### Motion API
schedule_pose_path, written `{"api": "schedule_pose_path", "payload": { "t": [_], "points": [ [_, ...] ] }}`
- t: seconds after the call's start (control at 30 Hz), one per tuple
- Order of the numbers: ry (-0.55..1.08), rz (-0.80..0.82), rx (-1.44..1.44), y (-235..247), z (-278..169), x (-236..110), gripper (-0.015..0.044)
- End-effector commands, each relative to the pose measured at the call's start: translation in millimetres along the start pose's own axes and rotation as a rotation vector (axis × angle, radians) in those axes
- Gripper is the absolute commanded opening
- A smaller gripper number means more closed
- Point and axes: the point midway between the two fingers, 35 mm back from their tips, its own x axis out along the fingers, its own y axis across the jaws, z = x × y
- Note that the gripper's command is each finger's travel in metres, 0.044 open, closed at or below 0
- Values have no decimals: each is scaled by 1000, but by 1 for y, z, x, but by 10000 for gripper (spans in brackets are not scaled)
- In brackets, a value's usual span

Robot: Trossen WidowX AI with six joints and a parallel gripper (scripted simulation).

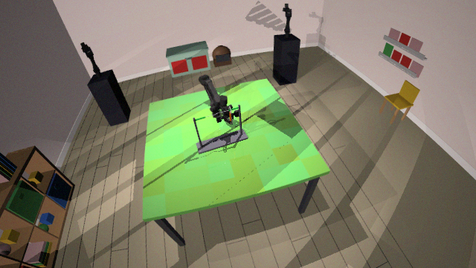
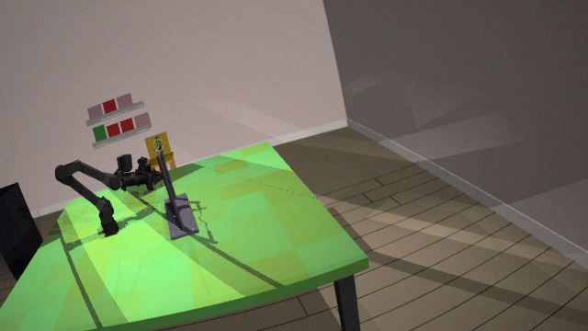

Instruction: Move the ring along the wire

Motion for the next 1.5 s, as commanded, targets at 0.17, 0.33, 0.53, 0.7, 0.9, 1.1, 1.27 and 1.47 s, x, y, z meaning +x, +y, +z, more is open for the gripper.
{"api": "schedule_pose_path", "payload": {
  "t": [0.17,0.33,0.53,0.7,0.9,1.1,1.27,1.47],
  "points": [
    [-2,-2,5,9,1,1,-150],
    [-2,-2,5,9,-2,2,-150],
    [-2,-2,5,9,-12,4,-150],
    [-2,-2,5,9,-14,4,-150],
    [-2,-2,5,9,-14,4,-150],
    [-2,-2,5,9,-14,4,-150],
    [-2,-2,5,9,-14,4,-150],
    [-2,-2,5,9,-14,4,-150]
  ]
}}
